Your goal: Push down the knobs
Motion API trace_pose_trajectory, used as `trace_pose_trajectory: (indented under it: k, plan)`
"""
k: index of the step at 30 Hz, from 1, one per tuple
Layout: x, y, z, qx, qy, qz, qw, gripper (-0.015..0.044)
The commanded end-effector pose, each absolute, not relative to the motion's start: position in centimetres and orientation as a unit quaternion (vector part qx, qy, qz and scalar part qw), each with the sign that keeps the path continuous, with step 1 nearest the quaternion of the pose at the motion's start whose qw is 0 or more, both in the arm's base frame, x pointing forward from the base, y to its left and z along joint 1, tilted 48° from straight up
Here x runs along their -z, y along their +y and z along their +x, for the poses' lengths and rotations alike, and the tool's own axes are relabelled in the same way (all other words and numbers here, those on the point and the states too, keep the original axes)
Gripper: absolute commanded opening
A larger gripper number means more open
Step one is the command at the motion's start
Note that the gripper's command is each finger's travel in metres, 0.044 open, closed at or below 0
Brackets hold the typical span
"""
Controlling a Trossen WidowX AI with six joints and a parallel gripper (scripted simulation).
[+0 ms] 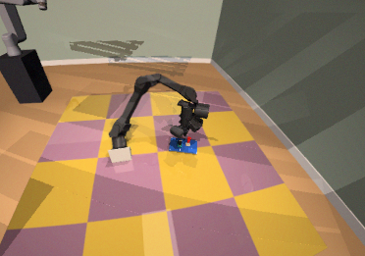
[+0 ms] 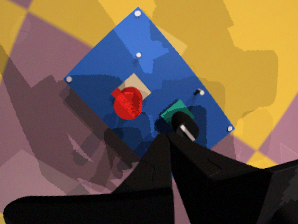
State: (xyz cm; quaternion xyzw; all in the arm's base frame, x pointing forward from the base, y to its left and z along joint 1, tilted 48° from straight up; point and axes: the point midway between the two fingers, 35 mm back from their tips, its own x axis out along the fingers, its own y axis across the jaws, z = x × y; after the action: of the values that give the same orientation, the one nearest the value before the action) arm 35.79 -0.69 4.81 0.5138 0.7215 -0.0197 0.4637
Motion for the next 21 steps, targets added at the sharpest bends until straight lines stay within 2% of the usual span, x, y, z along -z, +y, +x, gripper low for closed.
trace_pose_trajectory:
  k: [1, 21]
  plan:
    - [-4.9, -0.76, 36.09, 0.078, 0.719, 0.549, 0.42, 0.0]
    - [-5.13, -0.99, 37.03, 0.319, 0.655, 0.654, 0.205, 0.0]
